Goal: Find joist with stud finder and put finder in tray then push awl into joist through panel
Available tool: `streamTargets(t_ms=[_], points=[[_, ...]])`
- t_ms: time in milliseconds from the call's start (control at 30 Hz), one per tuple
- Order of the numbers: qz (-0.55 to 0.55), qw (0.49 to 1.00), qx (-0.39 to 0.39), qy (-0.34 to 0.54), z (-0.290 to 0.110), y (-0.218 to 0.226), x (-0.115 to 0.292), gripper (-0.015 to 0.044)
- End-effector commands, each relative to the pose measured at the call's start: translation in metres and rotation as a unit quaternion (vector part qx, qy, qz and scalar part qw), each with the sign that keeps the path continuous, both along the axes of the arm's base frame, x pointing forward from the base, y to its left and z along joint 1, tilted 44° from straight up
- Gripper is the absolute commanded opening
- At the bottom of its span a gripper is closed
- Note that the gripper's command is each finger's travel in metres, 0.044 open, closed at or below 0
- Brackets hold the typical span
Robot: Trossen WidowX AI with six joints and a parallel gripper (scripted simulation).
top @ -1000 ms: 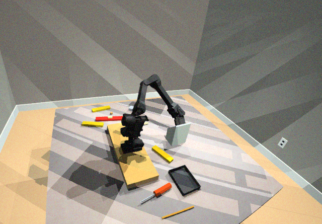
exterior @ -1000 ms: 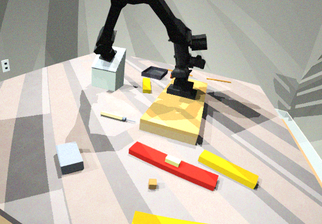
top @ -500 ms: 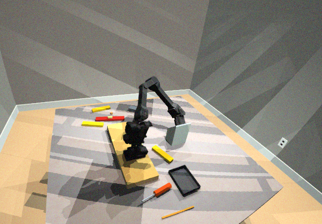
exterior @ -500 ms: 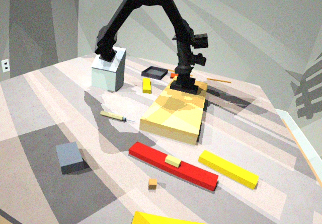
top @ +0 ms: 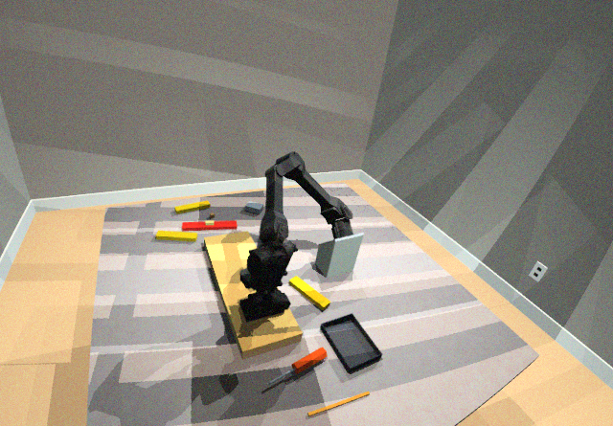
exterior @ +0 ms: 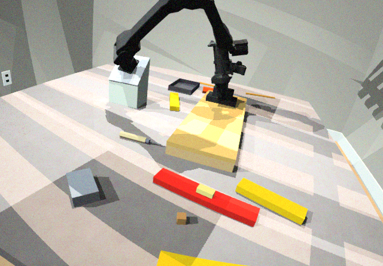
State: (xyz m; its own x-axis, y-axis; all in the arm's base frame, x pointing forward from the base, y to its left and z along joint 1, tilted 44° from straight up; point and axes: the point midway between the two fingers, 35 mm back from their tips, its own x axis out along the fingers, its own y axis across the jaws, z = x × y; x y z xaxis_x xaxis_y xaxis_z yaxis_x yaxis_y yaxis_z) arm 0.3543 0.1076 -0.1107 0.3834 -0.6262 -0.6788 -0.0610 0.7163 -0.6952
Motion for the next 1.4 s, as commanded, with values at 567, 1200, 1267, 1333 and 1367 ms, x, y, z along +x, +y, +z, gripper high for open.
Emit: streamTargets(t_ms=[567,1200,1267,1333,1367], points=[[0.002,1.000,0.003,0.001,-0.039,0.043,-0.004,0.0000],[-0.001,1.000,0.003,0.000,-0.009,0.009,0.000,0.0000],[-0.001,1.000,0.003,0.000,-0.003,0.003,0.000,0.0000],[-0.001,1.000,0.003,0.000,0.002,-0.003,0.001,0.0000],[-0.001,1.000,0.002,0.000,0.005,-0.005,0.001,0.0000]])
